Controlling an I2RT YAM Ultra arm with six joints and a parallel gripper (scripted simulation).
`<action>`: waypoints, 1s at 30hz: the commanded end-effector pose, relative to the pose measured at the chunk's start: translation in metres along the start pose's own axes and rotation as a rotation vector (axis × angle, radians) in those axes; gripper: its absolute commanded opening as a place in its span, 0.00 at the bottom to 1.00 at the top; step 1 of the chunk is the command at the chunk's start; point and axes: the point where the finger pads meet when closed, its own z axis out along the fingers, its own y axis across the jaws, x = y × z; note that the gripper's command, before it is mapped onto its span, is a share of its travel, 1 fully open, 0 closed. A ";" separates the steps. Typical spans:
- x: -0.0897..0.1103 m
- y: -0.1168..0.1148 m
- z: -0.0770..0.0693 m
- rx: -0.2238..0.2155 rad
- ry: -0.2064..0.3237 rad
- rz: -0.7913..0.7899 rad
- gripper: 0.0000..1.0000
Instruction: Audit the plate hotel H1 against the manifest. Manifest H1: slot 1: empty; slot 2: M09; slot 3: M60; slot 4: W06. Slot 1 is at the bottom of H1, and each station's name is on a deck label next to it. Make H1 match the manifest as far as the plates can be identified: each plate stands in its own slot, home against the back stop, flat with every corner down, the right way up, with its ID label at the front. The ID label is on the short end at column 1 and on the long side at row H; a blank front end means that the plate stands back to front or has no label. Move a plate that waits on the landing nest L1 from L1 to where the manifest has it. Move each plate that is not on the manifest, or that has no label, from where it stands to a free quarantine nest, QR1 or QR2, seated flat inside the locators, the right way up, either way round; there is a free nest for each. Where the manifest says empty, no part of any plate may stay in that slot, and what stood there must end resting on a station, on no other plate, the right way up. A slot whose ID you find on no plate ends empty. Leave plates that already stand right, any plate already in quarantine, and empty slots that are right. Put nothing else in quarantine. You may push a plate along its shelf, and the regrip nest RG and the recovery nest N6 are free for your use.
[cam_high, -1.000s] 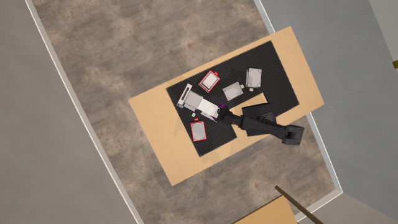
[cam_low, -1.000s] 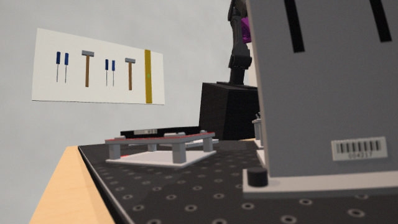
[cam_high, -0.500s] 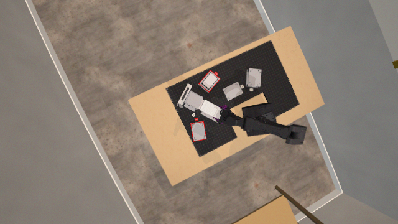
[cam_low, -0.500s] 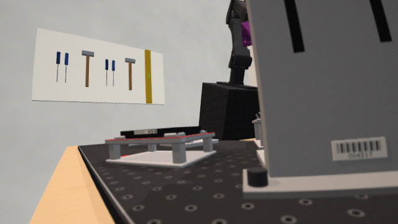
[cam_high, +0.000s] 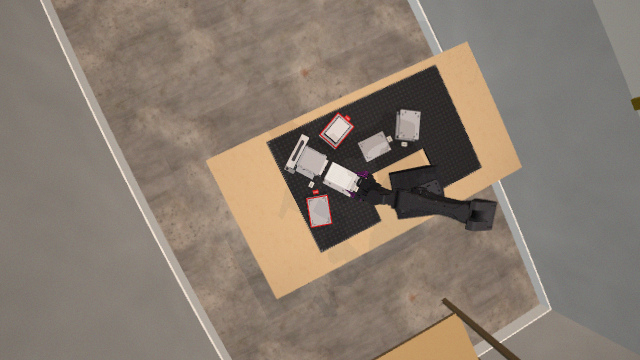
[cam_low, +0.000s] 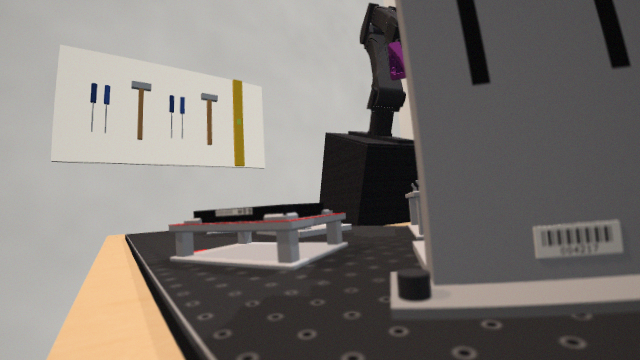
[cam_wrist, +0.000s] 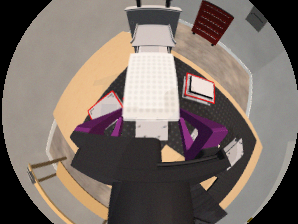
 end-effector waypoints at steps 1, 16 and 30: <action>-0.002 -0.002 -0.003 0.013 -0.014 0.005 0.86; 0.013 -0.002 -0.012 0.012 -0.013 0.005 0.86; 0.026 -0.001 -0.020 0.012 -0.013 0.006 0.86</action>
